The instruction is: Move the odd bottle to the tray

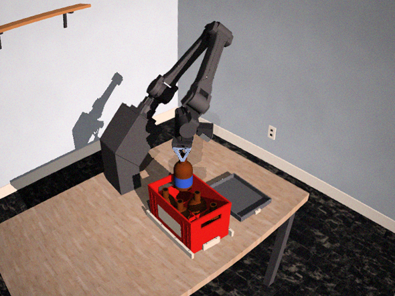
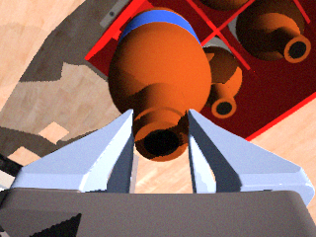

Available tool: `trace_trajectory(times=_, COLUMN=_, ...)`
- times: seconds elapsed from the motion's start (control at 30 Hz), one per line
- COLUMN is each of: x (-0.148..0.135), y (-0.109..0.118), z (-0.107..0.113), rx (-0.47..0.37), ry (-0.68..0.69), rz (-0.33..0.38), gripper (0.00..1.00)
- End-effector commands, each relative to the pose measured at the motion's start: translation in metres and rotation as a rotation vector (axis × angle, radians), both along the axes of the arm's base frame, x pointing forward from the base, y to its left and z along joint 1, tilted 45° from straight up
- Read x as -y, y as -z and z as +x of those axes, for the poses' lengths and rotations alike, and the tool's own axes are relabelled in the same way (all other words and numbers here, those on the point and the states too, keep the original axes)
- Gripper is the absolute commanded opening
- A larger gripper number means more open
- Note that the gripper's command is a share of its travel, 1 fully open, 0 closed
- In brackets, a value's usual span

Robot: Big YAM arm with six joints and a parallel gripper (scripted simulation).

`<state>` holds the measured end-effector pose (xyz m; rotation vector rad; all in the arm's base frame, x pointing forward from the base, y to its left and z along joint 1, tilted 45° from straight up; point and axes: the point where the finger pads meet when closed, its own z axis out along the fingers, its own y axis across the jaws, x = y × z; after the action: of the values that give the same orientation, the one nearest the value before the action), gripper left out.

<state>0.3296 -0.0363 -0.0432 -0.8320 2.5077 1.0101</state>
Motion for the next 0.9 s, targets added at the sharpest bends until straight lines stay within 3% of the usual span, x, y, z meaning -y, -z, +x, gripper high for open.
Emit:
trace_trajectory(times=0.0, x=0.024, y=-0.019, z=0.022, rx=0.064, ry=0.02, rz=-0.032, gripper=0.0)
trace_trajectory(times=0.87, x=0.042, y=-0.037, z=0.02, rx=0.065, ry=0.019, rz=-0.036, gripper=0.0)
